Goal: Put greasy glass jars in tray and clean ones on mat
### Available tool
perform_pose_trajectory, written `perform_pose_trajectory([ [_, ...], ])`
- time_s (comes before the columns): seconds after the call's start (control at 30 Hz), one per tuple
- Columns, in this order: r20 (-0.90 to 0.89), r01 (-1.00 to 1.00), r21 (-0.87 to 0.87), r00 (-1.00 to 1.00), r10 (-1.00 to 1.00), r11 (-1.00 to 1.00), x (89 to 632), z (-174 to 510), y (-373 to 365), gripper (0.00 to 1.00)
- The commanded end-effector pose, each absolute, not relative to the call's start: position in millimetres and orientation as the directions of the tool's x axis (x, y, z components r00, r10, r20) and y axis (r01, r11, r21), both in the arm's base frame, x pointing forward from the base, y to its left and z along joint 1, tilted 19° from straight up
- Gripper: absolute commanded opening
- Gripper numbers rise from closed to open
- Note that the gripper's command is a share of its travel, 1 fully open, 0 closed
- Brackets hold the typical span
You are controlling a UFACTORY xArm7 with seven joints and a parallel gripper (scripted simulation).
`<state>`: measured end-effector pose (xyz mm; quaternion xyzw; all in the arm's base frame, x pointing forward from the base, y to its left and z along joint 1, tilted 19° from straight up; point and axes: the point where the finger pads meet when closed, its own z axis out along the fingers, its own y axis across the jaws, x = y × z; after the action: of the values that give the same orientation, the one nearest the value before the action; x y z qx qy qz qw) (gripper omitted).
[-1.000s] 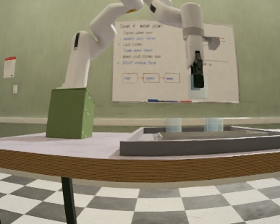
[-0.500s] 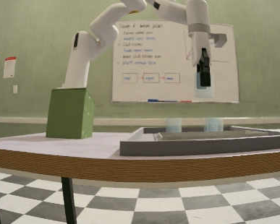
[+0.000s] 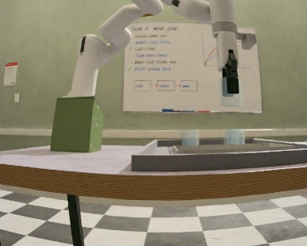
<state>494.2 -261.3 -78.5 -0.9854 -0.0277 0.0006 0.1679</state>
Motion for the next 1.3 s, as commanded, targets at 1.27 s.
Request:
perform_pose_trajectory([
  [1.27,0.01,0.055,-0.33,0.998,0.055,-0.942,499,-146,-245,0.0],
])
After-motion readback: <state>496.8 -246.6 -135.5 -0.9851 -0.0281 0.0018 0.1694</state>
